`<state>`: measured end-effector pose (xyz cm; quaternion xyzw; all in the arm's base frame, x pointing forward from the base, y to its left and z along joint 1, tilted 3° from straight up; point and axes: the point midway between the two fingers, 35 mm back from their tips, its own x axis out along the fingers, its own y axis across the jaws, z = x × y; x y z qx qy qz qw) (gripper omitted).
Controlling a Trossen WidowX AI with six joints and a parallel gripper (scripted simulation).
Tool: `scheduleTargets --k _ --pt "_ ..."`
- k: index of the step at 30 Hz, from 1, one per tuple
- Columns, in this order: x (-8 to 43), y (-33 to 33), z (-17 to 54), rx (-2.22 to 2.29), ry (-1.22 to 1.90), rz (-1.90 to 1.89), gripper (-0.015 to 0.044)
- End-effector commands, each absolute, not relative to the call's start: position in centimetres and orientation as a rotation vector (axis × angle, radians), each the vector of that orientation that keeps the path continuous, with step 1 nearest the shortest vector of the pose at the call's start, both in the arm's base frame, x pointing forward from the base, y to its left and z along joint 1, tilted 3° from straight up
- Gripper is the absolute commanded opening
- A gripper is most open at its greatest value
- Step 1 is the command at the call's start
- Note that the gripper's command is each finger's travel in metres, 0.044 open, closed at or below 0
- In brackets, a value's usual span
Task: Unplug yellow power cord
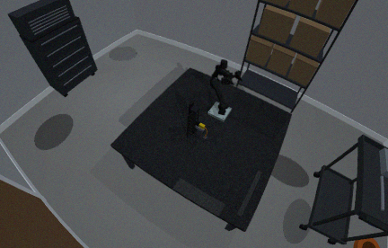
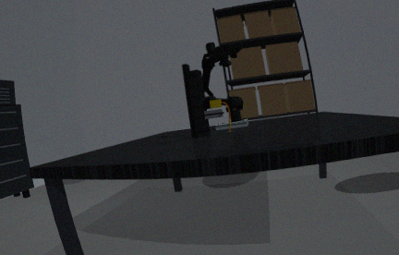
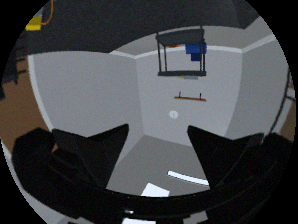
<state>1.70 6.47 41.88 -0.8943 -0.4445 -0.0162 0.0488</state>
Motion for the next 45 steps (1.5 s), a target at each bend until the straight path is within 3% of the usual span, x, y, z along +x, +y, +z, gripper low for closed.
scheduleTargets --k 1,9,22,33,45 --pt "1.9 6.6 41.9 -2.724 -1.344 -0.032 0.0374" --pt "11.8 9.0 39.3 -2.554 -0.753 0.603 0.0164" --pt "26.7 4.4 29.0 -1.852 0.426 1.068 0.0160" --pt "31.7 -4.9 16.8 -1.089 1.299 0.977 0.0160" --pt "31.4 -5.5 16.0 -1.040 1.346 0.962 0.0160"
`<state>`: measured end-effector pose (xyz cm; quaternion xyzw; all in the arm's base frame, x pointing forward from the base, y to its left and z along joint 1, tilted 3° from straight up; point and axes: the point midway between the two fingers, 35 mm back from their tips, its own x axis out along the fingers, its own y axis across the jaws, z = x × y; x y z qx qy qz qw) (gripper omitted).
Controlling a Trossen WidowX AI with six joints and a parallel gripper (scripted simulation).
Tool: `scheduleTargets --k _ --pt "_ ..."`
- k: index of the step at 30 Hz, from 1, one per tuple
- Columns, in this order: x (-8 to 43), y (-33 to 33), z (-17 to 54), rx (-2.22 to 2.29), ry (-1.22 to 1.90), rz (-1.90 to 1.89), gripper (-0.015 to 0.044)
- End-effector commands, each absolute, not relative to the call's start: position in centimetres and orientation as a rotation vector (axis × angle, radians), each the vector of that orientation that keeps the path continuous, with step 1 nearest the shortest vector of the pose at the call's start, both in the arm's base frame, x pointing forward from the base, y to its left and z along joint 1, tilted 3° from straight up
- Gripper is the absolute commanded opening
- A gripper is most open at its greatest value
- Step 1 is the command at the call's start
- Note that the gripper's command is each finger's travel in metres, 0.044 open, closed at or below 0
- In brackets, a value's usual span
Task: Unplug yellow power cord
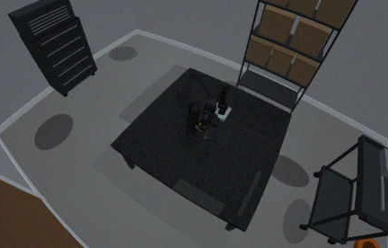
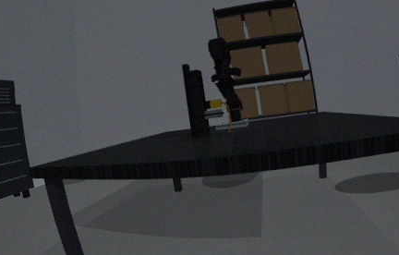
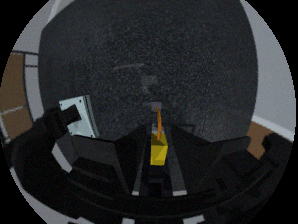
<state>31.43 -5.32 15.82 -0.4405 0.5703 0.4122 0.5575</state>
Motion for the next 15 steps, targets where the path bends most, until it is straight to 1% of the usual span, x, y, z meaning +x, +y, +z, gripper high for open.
scheduleTargets --k 1,15 --pt "31.4 -5.5 16.0 -1.040 1.347 0.962 0.0160" --pt "31.0 -7.7 16.1 -1.042 1.348 0.961 0.0160"
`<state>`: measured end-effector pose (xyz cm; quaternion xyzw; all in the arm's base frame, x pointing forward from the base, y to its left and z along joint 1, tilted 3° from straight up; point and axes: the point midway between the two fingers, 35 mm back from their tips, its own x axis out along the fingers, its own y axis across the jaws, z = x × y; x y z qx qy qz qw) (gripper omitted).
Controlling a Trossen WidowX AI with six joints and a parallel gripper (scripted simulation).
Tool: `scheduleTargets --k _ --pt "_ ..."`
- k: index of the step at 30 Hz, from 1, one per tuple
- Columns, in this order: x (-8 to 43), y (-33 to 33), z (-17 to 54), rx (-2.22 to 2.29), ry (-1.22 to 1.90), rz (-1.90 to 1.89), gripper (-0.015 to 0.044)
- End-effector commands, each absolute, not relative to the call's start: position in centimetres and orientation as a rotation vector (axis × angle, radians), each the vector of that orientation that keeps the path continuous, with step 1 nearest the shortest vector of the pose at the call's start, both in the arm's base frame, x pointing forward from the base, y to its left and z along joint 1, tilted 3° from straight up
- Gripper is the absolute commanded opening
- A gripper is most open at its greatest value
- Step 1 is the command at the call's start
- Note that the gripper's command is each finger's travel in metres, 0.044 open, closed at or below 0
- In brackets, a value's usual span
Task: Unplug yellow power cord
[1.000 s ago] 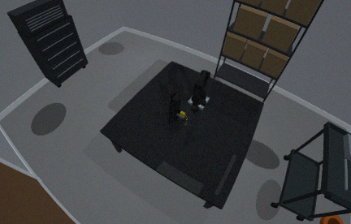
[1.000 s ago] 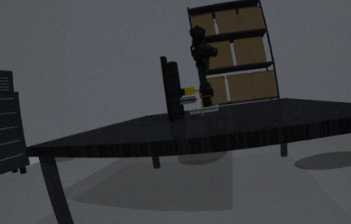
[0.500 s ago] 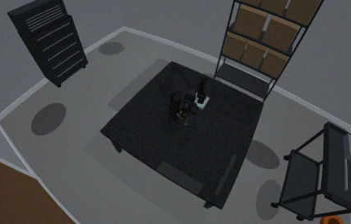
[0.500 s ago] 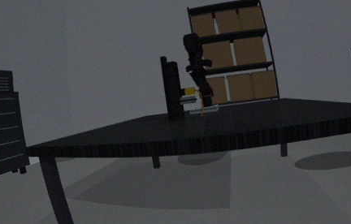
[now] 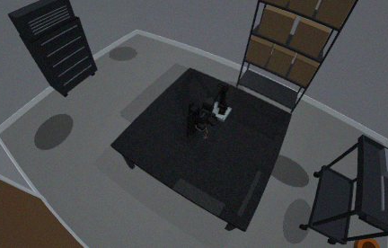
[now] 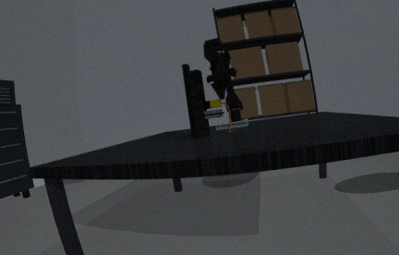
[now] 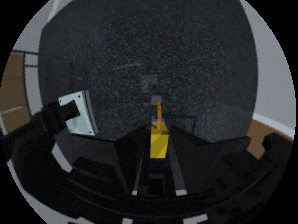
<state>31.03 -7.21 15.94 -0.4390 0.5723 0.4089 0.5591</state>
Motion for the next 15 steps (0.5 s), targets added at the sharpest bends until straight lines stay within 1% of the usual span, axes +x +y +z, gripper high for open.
scheduleTargets --k 1,15 --pt "31.0 -7.8 16.1 -1.042 1.348 0.961 0.0160" --pt "30.6 -9.3 16.1 -1.043 1.349 0.961 0.0160"
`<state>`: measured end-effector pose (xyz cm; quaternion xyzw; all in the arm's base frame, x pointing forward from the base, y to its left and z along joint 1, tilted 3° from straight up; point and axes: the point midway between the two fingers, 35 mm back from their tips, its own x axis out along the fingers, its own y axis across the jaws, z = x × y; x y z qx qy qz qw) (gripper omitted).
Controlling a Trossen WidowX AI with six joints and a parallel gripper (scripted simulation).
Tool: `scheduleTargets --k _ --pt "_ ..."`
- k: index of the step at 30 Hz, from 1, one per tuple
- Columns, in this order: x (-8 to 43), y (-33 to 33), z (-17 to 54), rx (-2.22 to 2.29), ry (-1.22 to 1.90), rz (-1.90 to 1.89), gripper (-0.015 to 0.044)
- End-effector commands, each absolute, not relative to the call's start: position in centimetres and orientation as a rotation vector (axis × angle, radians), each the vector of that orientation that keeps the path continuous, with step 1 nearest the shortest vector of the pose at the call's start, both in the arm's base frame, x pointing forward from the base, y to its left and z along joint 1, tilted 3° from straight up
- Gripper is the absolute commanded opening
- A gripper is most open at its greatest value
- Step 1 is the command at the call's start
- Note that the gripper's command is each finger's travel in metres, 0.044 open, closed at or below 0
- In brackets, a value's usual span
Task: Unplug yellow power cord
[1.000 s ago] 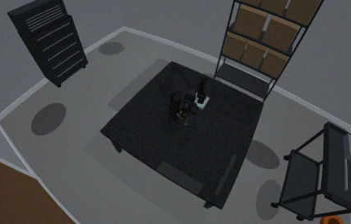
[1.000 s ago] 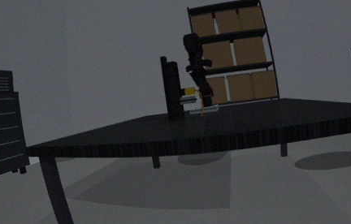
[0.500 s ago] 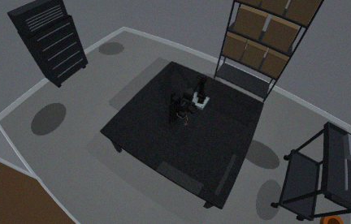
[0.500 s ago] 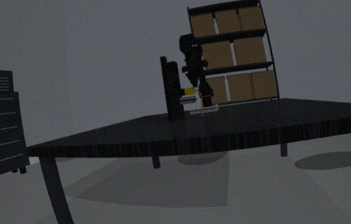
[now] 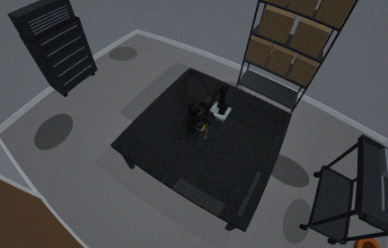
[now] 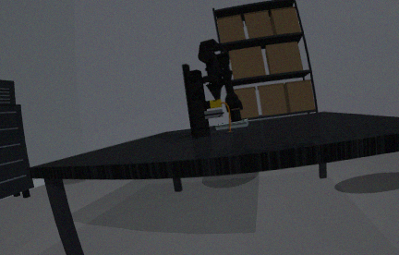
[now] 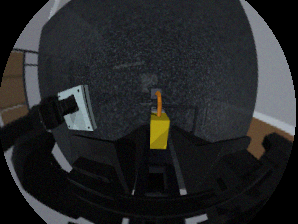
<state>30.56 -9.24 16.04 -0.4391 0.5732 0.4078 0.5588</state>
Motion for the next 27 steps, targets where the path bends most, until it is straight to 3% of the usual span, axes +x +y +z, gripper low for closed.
scheduleTargets --k 1,11,14,24,27 --pt "30.64 -9.34 15.98 -1.043 1.349 0.961 0.0160" --pt "30.65 -9.39 15.01 -1.043 1.349 0.961 0.0160" --pt "30.76 -9.37 15.28 -1.042 1.346 0.956 0.0081" --pt "30.77 -9.35 15.28 -1.042 1.346 0.956 0.0000" --pt "30.86 -9.13 15.27 -1.041 1.345 0.956 0.0000"
